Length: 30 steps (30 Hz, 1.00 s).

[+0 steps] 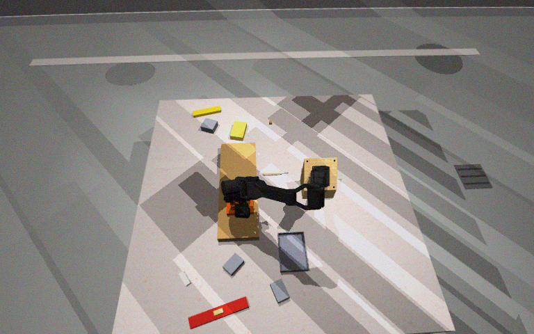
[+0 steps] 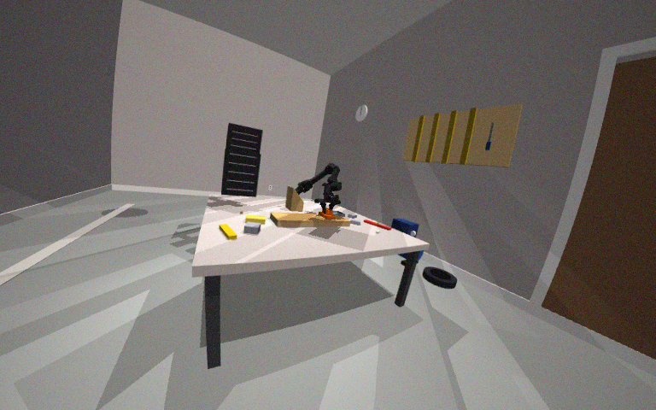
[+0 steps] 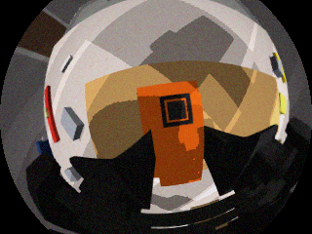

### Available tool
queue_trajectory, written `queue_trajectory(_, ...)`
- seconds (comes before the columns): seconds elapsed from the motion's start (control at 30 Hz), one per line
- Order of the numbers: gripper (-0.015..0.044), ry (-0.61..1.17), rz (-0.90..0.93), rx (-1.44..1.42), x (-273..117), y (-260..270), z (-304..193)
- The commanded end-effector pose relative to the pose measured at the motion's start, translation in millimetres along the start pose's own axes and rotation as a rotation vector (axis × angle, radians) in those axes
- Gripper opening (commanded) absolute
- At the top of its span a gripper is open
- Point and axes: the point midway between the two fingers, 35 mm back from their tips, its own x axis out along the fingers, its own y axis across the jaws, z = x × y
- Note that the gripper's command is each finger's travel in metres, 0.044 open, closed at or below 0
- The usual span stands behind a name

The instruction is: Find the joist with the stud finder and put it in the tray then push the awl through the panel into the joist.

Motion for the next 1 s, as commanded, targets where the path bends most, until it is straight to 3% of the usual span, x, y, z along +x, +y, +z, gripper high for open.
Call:
queue_trajectory(0.0, 0.0000, 0.000, -0.002, 0.004, 0.1, -9.8, -0.3)
queue_trajectory(0.97, 0.0000, 0.001, -0.004, 0.003, 0.0, -49.8, -0.6)
